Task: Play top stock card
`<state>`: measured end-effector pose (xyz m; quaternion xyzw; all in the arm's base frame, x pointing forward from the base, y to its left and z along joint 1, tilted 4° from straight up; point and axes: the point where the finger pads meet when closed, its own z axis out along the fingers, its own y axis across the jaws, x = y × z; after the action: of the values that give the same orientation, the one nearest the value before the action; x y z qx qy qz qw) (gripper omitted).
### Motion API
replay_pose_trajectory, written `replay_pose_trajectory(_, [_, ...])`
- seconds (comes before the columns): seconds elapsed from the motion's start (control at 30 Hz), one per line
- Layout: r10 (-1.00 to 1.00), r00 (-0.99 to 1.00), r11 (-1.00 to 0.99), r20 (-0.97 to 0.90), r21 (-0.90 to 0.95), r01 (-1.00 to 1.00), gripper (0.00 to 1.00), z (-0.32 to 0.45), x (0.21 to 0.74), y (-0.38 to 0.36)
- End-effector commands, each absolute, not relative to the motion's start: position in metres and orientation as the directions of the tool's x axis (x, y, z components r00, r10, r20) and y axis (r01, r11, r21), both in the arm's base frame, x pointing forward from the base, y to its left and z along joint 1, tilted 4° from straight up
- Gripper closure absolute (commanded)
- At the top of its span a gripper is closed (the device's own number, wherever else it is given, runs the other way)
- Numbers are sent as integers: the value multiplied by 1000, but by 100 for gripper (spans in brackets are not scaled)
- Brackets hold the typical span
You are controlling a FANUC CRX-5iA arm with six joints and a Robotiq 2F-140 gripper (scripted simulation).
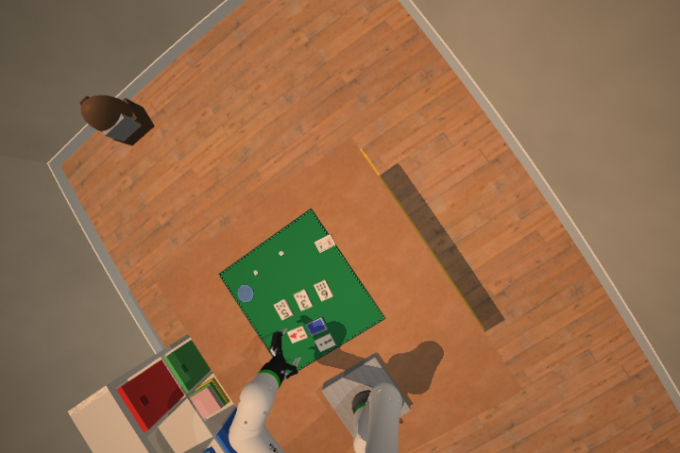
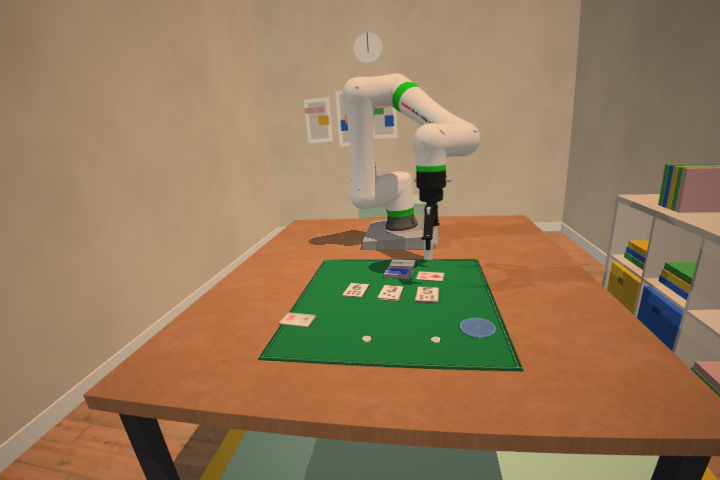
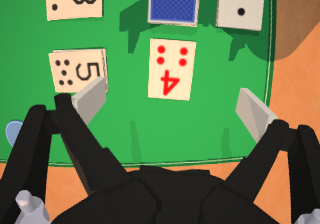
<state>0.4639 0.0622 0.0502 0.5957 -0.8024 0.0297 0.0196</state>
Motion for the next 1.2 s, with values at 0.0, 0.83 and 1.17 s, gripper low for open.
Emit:
replay_pose_trajectory(0.0, [-955, -291, 289, 66, -27, -957, 0, 43, 464, 58])
replay_pose_trajectory(0.83, [-955, -291, 289, 66, -27, -957, 50, 18, 464, 57])
replay_pose_trajectory(1.17, [-955, -291, 289, 66, -27, -957, 50, -1, 465, 55])
